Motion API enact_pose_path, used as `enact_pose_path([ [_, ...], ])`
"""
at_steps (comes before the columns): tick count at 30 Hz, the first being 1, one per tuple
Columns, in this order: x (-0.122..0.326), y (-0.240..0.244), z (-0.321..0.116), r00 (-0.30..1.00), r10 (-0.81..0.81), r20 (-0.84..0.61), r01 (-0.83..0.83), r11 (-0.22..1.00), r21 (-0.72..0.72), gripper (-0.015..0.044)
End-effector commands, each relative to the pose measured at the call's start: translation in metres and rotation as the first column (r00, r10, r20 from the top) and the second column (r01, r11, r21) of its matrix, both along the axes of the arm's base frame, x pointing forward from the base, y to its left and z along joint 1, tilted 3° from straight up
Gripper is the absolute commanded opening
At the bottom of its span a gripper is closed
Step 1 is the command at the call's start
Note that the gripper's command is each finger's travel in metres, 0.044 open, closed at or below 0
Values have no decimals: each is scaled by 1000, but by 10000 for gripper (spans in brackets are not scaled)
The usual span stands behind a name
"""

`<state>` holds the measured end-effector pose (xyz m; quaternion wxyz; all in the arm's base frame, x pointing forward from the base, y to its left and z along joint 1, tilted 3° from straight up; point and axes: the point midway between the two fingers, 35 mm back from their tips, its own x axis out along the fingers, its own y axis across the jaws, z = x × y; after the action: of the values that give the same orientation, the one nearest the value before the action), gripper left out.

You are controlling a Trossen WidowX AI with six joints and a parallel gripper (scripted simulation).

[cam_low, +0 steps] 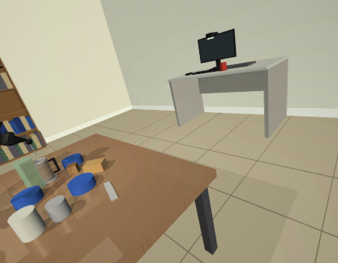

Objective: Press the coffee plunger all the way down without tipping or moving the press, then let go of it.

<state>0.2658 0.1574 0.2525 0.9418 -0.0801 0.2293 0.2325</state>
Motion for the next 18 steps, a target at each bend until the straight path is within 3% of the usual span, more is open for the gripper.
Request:
enact_pose_path([
  [1,2,2,-5,1000,4,-4,-4,1000,-2,440],
  [18,24,13,-18,1000,5,-2,-5,1000,-1,440],
])
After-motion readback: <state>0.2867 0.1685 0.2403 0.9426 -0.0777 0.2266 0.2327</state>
